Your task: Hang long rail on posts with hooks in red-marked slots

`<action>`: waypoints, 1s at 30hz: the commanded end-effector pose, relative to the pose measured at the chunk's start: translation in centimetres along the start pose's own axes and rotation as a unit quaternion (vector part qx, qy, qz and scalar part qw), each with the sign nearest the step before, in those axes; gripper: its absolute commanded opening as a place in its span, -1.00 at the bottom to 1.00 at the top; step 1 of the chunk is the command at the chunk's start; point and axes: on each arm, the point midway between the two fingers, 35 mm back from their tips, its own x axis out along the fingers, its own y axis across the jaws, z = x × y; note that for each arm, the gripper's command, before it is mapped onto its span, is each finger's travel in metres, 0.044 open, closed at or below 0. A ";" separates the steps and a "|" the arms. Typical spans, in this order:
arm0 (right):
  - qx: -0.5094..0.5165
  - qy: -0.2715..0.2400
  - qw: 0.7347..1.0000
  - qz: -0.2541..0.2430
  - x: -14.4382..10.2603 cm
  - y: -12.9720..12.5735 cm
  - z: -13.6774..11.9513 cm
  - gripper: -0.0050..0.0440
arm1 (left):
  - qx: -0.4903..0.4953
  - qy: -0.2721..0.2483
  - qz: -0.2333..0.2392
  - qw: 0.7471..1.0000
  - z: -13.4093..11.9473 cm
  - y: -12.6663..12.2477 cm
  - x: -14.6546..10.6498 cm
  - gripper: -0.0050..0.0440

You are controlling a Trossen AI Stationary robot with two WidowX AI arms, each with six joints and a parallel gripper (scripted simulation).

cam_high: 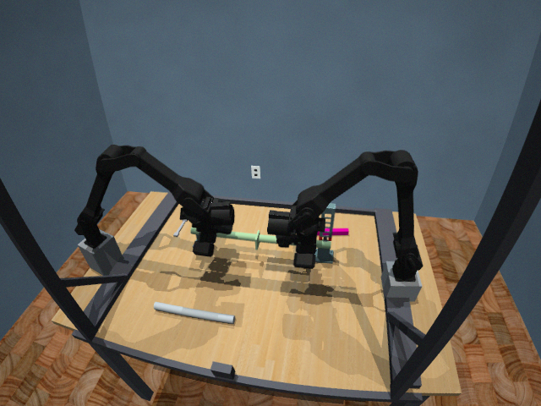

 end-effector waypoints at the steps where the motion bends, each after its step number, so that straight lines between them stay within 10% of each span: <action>1: 0.008 -0.014 1.000 -0.003 -0.8 -0.7 0.2 -1.00 | -0.015 -0.022 0.006 1.000 0.6 1.4 -1.7 -1.00; 30: 0.008 -0.014 1.000 -0.003 0.3 -0.5 0.1 -1.00 | -0.015 -0.022 0.006 1.000 0.7 1.3 -0.5 -1.00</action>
